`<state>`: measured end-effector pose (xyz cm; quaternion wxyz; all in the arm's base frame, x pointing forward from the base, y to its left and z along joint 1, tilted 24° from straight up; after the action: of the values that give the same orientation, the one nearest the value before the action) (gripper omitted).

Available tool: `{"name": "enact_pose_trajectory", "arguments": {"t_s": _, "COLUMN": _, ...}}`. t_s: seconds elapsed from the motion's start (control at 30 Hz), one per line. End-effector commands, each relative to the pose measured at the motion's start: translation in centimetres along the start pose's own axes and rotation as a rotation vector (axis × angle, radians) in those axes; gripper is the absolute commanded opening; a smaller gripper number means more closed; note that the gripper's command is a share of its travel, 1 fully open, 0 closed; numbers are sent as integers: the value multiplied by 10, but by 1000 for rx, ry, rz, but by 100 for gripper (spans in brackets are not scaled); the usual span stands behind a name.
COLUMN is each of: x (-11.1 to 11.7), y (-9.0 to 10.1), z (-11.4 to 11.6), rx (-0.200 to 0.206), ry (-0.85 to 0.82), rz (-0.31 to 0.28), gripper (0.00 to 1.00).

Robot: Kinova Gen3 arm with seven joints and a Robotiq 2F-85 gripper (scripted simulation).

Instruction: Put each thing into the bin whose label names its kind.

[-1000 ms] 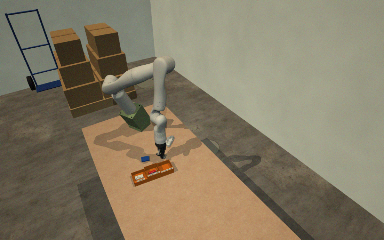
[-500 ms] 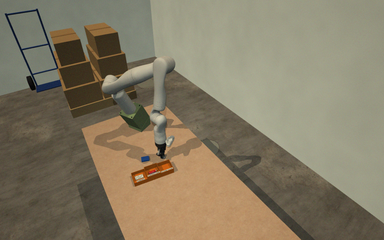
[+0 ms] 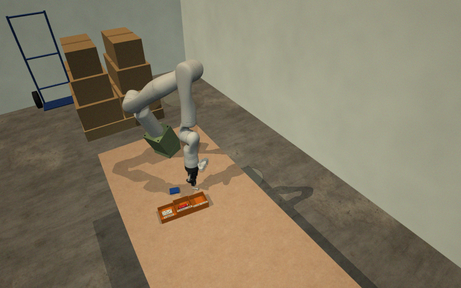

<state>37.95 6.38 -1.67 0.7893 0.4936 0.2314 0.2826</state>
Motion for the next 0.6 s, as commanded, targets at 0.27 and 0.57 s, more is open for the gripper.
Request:
{"name": "enact_pose_trajectory", "arguments": {"t_s": 0.27, "x": 6, "y": 29, "z": 2, "rx": 9, "ry": -11, "rz": 10, "gripper": 10}}
{"name": "enact_pose_trajectory", "arguments": {"t_s": 0.57, "x": 6, "y": 29, "z": 2, "rx": 9, "ry": -11, "rz": 10, "gripper": 10}}
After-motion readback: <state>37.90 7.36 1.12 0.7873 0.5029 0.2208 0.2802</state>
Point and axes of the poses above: the point where the finger pads meet when closed, its own y axis back along the fingers, its own z axis across the jaws, x = y × z, the point moved 7 cm from there along y, back along the fingers, and after that the axes turned 3 degrees about -y, right-handed, at the moved point
